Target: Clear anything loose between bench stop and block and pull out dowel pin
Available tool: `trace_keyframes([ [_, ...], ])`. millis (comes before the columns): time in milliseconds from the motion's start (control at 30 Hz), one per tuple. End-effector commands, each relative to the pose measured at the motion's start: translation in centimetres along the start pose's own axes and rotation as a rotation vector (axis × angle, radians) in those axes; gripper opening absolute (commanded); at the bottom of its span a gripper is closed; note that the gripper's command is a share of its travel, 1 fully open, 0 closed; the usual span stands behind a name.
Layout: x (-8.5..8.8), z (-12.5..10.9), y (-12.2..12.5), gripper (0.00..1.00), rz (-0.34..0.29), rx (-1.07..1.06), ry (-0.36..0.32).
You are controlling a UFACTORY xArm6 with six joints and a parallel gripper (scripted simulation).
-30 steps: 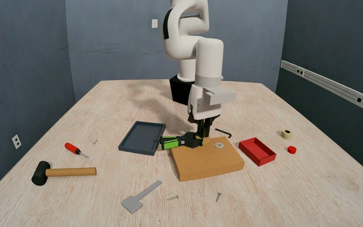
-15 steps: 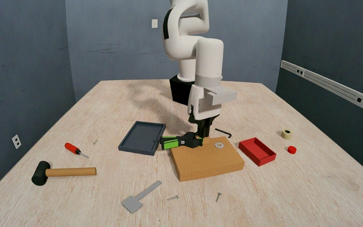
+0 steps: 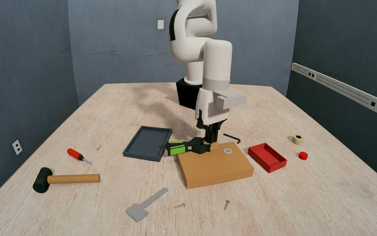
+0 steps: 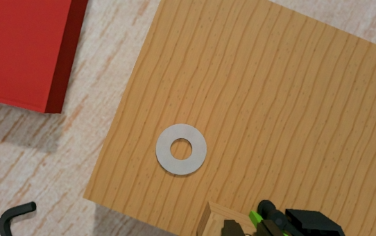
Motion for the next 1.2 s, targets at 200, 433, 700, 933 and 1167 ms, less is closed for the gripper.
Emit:
trace_keyframes([
  [200, 0.1, 0.08, 0.09, 0.0, -0.001, 0.056, 0.003],
  [433, 0.11, 0.08, 0.09, 0.0, -0.001, 0.103, 0.003],
  [700, 0.12, 0.08, 0.09, 0.0, -0.001, 0.145, 0.003],
  [933, 0.12, 0.08, 0.09, 0.0, -0.001, 0.197, 0.003],
  [1167, 0.13, 0.08, 0.09, 0.0, -0.001, 0.243, 0.003],
])
Point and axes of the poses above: the point where the finger pads meet when closed, its own x axis back along the fingers, its own y axis across the jaws, z = x × y, the point moved 8 cm from there along x, back along the fingers, and after that the axes turned 12 degrees about x, right-handed, at the moved point
